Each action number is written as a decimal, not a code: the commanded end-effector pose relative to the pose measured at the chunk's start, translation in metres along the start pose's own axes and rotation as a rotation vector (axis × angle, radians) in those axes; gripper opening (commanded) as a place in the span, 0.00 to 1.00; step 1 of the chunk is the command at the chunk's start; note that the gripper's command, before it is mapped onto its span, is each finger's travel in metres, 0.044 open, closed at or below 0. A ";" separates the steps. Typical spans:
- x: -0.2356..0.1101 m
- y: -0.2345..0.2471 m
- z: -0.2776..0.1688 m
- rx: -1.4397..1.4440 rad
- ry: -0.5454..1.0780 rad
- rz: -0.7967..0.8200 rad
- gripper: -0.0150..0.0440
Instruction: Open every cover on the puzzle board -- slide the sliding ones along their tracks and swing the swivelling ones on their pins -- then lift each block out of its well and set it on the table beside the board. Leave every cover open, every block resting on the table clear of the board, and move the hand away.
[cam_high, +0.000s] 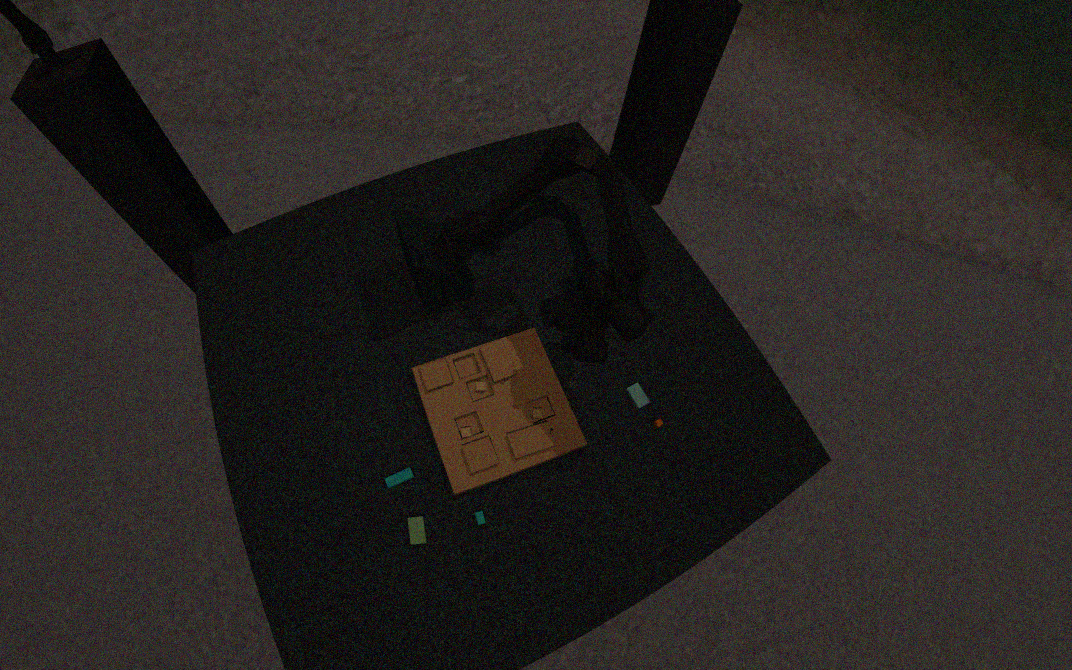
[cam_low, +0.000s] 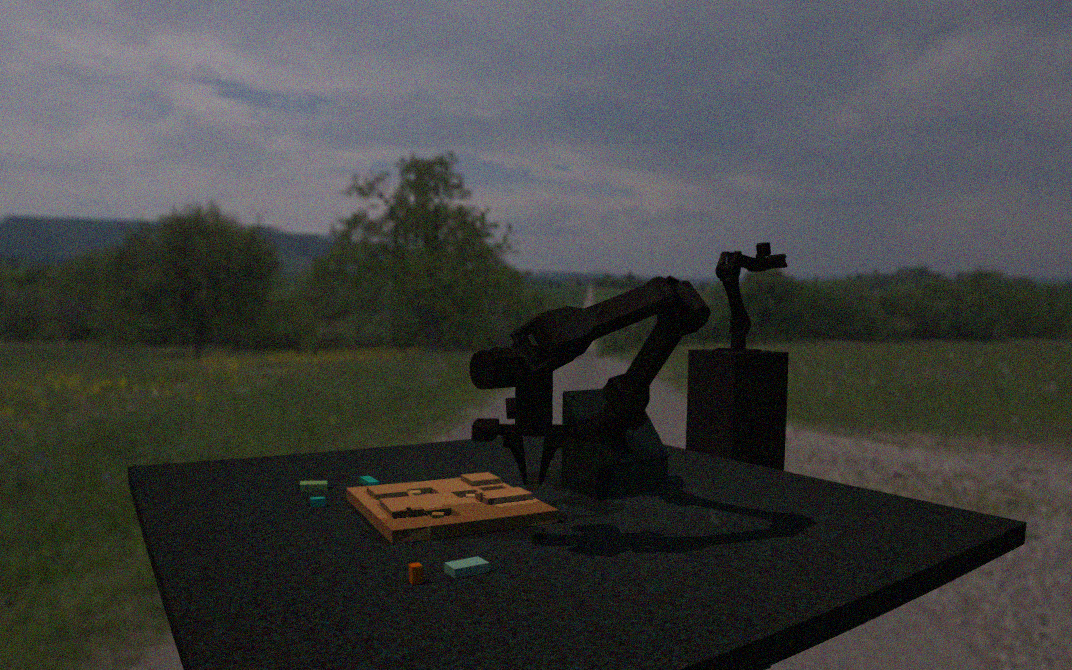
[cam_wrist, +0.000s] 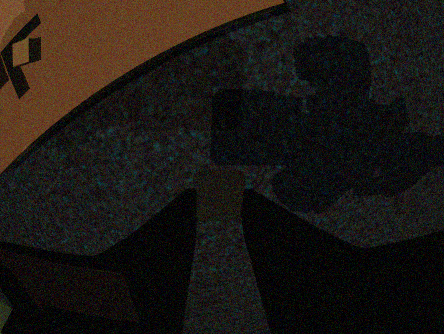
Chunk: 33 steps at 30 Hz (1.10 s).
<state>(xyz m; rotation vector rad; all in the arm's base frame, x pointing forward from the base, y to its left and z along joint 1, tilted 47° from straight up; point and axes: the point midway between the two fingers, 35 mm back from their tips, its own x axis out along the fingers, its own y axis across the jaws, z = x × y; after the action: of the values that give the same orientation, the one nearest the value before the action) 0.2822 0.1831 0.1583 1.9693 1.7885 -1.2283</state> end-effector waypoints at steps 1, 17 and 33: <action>0.005 0.001 0.001 0.004 -0.002 0.003 0.39; 0.031 0.003 0.000 0.004 -0.004 0.004 0.39; 0.057 0.002 0.000 0.004 -0.001 0.003 0.39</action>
<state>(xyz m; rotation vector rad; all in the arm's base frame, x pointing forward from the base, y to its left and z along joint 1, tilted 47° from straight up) 0.2792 0.2224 0.1215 1.9687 1.7885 -1.2274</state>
